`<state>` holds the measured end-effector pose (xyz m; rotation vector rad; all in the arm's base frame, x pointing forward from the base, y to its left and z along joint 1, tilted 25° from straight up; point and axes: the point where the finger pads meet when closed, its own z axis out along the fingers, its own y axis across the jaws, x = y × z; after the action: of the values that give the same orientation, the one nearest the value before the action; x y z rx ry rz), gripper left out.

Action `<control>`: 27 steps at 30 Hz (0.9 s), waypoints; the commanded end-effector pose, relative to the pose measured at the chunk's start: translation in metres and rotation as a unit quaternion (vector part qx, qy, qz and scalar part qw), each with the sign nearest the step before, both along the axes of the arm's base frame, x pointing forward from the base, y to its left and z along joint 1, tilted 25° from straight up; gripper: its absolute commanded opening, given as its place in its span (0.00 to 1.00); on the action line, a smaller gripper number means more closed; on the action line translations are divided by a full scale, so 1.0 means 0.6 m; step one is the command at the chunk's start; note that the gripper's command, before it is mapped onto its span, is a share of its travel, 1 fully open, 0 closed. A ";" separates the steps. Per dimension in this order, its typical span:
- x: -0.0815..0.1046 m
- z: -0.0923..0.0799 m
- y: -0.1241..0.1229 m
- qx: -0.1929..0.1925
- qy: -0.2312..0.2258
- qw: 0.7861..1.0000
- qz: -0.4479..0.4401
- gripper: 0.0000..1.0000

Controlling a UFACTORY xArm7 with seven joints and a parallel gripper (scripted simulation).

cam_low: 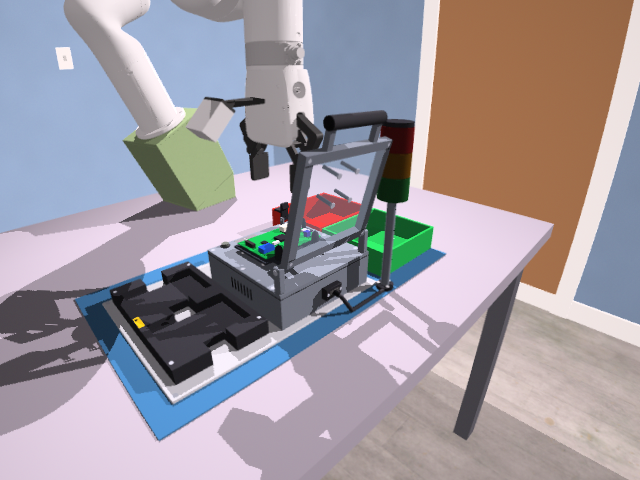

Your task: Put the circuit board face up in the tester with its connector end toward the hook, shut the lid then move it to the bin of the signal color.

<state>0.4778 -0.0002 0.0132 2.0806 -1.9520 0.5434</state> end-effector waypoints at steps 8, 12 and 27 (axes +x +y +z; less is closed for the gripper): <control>-0.016 0.130 0.059 0.000 0.000 1.000 0.000 1.00; -0.020 0.166 0.075 0.000 0.000 1.000 0.000 1.00; -0.029 0.245 0.112 0.000 0.000 1.000 0.000 1.00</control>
<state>0.4604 0.0618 0.1499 2.0787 -1.9521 0.5406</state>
